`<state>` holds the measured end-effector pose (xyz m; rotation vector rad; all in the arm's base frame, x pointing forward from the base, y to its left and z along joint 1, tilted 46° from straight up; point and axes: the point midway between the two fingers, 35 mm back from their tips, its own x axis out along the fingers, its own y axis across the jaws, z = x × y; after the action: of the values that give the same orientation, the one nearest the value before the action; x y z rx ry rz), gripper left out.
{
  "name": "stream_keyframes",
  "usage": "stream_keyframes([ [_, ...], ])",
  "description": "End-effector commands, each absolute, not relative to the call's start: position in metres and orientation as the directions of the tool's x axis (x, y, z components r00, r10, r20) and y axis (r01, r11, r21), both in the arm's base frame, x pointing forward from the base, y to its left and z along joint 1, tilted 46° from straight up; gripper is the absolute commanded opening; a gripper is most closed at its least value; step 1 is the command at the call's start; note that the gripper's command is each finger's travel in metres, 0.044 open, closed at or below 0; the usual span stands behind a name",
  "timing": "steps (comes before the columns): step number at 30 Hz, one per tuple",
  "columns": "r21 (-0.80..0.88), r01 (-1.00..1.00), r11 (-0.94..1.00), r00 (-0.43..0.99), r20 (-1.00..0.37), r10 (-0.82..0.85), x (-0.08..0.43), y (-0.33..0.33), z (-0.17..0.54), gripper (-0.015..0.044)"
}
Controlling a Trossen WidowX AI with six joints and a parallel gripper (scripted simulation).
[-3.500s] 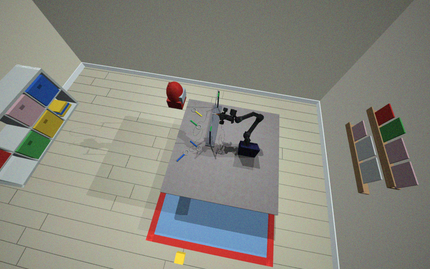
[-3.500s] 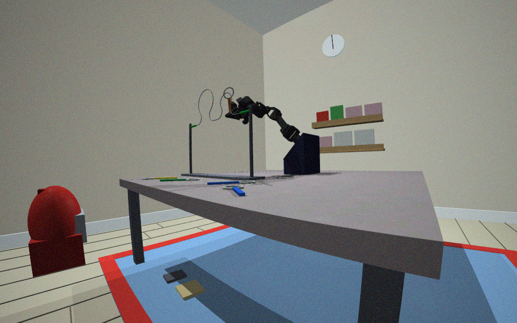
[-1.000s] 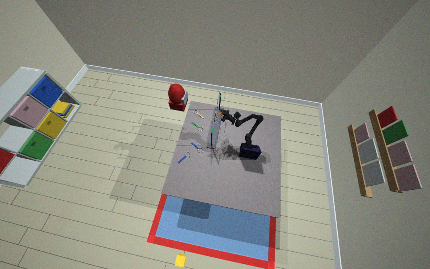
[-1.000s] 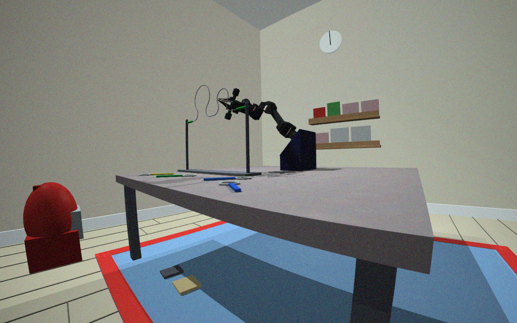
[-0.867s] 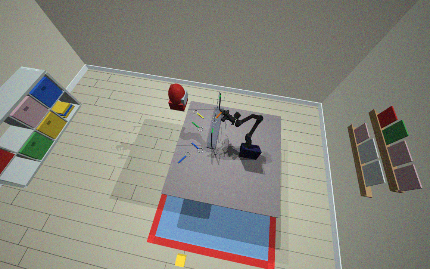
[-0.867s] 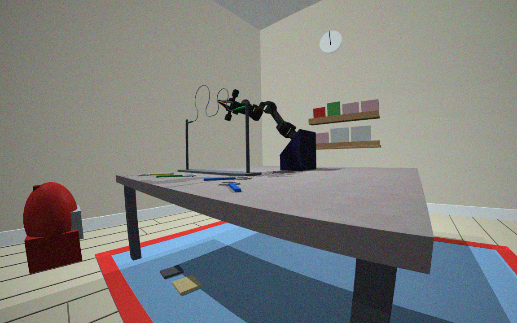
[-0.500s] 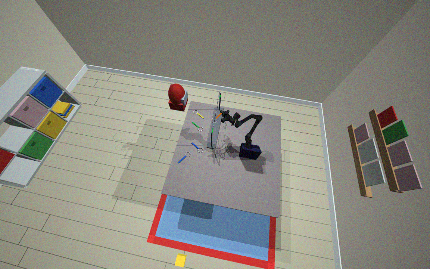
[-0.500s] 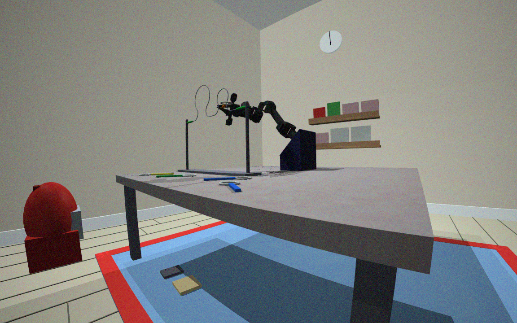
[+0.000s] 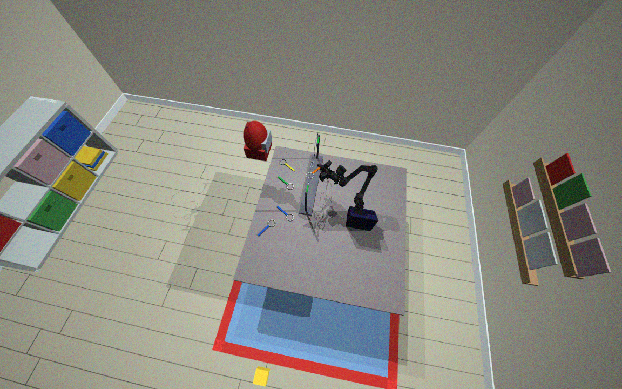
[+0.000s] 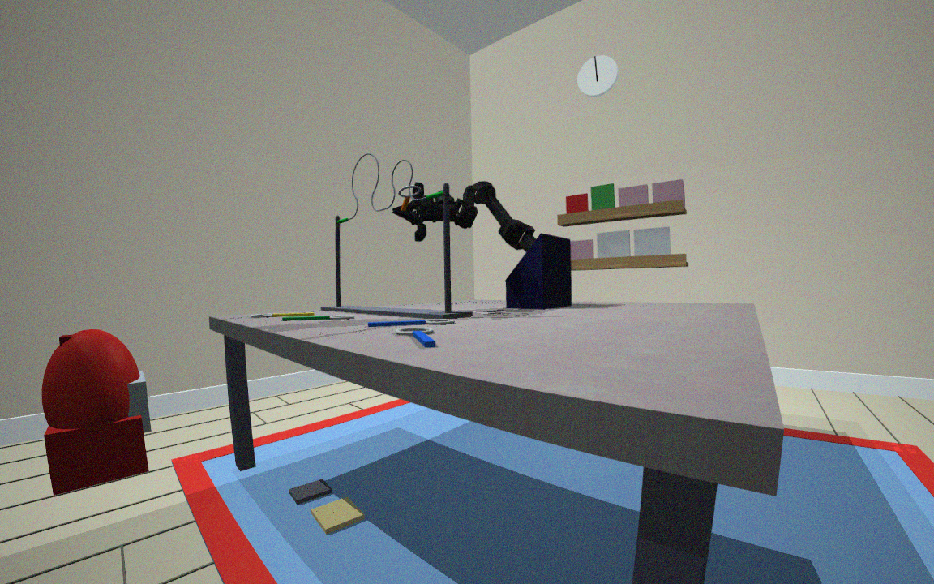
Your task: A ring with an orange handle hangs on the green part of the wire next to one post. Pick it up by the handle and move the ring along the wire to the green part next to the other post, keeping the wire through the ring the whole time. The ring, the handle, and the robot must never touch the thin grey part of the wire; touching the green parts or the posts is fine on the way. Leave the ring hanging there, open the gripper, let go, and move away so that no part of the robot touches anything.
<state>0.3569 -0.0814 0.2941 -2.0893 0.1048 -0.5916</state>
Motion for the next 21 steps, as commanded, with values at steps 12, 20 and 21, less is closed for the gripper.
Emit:
stream_keyframes([
  [12, -0.969, 0.139, -0.203, 0.921, 0.202, -0.334, 0.368, -0.107, 0.238, -0.015],
  [20, -0.992, 0.128, -0.007, 0.923, 0.122, -0.365, 0.369, -0.109, 0.206, -0.015],
  [21, -0.992, 0.127, 0.018, 0.923, 0.112, -0.367, 0.369, -0.109, 0.202, -0.015],
])
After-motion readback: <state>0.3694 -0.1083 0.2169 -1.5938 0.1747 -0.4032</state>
